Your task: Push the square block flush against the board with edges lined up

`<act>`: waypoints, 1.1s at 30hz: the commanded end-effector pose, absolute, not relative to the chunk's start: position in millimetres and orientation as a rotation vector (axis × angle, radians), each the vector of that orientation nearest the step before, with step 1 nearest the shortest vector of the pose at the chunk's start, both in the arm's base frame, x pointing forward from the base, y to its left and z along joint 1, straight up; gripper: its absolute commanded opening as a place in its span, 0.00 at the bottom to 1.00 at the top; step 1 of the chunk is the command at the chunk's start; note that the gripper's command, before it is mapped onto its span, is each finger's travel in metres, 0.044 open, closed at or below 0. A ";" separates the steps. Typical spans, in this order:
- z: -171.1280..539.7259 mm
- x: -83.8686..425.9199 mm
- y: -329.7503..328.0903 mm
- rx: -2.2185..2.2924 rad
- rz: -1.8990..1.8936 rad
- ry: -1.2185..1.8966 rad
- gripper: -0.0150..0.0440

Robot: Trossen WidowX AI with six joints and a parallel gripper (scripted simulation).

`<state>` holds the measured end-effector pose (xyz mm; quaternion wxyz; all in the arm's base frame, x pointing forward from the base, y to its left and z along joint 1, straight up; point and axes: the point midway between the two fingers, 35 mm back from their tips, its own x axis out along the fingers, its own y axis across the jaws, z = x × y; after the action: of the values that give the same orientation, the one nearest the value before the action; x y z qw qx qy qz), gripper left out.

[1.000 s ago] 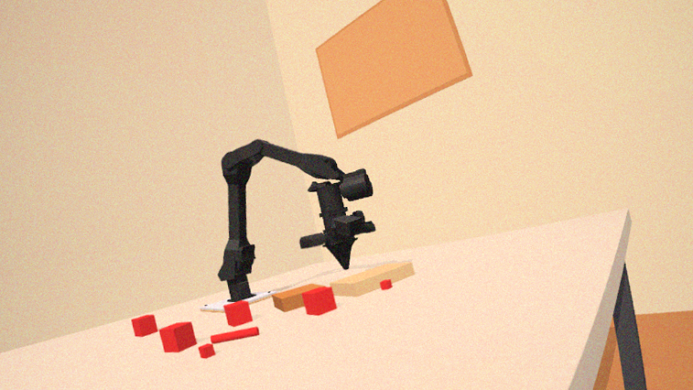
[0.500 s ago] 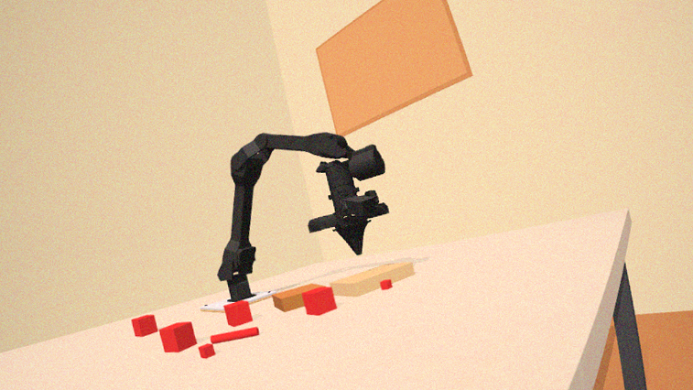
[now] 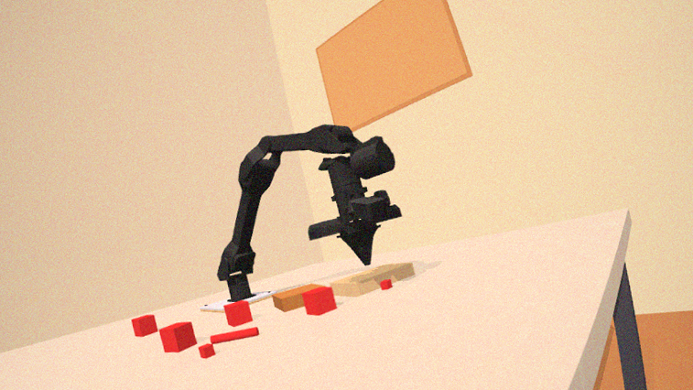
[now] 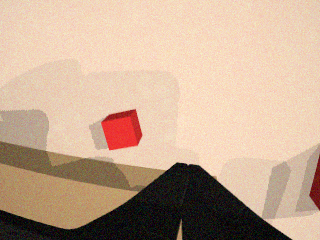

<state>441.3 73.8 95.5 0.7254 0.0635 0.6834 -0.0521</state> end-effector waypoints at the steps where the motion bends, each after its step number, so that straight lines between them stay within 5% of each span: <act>1: 54.9 444.1 73.9 0.126 -0.112 1.522 0.25; 33: 45.8 415.5 80.6 0.127 -0.112 1.525 0.25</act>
<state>421.8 78.1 47.6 0.7220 0.0584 0.6877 -0.0495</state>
